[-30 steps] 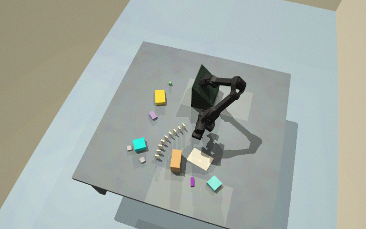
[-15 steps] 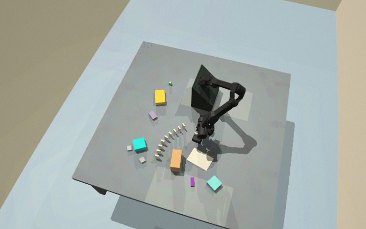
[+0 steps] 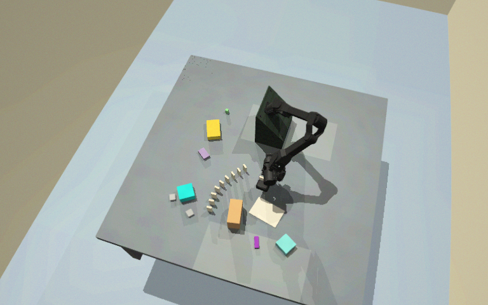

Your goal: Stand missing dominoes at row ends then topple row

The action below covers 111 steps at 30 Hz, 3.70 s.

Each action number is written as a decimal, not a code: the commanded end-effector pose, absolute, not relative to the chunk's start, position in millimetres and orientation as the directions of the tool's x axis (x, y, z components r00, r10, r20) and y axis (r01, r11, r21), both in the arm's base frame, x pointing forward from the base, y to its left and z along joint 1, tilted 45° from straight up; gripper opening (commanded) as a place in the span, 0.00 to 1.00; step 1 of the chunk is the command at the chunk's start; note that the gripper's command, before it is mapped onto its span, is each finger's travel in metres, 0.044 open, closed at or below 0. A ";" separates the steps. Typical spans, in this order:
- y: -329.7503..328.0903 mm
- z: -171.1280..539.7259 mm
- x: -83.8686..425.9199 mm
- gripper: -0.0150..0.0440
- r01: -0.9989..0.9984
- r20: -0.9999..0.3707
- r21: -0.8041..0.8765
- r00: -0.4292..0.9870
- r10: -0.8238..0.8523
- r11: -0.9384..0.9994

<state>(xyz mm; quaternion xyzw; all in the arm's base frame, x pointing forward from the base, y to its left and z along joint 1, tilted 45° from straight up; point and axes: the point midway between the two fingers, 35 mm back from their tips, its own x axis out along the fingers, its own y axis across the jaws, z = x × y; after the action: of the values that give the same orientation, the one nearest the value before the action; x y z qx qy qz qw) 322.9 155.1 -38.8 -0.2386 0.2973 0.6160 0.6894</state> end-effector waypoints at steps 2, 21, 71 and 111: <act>154.7 -40.0 322.7 0.69 -0.991 -0.708 0.039 0.065 0.704 0.130; 124.4 -7.8 318.7 0.29 -0.991 -0.709 0.038 0.065 0.702 0.131; 138.6 150.9 226.0 0.29 0.140 -0.719 0.693 0.066 0.691 0.708; 162.8 72.7 252.4 0.29 0.206 -0.789 0.259 0.609 0.083 0.944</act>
<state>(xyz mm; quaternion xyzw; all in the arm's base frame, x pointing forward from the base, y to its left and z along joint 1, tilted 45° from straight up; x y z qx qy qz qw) 253.1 162.4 74.6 0.1643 0.4628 -0.0229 0.8708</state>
